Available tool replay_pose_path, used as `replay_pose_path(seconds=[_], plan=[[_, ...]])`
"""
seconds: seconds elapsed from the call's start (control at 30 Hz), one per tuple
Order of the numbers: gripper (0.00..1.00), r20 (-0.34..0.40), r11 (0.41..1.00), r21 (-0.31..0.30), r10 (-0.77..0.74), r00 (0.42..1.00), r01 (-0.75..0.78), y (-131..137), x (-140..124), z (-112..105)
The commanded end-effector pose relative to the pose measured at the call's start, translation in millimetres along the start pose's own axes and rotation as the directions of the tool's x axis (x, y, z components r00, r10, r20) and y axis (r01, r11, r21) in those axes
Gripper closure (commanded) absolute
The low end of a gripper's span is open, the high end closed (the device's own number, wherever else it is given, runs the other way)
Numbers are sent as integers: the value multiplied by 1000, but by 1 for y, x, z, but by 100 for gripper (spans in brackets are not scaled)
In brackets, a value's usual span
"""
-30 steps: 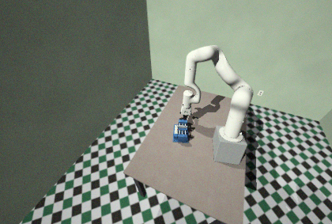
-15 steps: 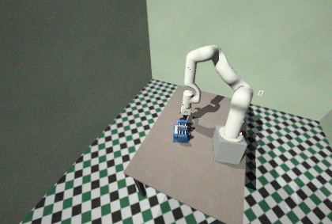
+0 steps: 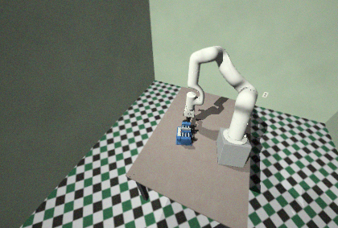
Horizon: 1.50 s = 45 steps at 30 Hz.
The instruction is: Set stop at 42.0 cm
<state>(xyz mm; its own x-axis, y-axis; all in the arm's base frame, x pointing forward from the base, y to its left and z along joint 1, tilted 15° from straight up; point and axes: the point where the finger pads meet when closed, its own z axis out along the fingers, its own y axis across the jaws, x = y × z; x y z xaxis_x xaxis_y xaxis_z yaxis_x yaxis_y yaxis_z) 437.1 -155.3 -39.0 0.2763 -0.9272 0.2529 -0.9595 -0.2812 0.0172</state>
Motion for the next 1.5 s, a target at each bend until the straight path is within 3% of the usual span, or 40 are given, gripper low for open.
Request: replay_pose_path(seconds=[0.0,1.47], plan=[[94,-1,1000,1,0,1000,0,-1,0,-1],[94,0,1000,1,0,1000,0,-14,0,-10]])
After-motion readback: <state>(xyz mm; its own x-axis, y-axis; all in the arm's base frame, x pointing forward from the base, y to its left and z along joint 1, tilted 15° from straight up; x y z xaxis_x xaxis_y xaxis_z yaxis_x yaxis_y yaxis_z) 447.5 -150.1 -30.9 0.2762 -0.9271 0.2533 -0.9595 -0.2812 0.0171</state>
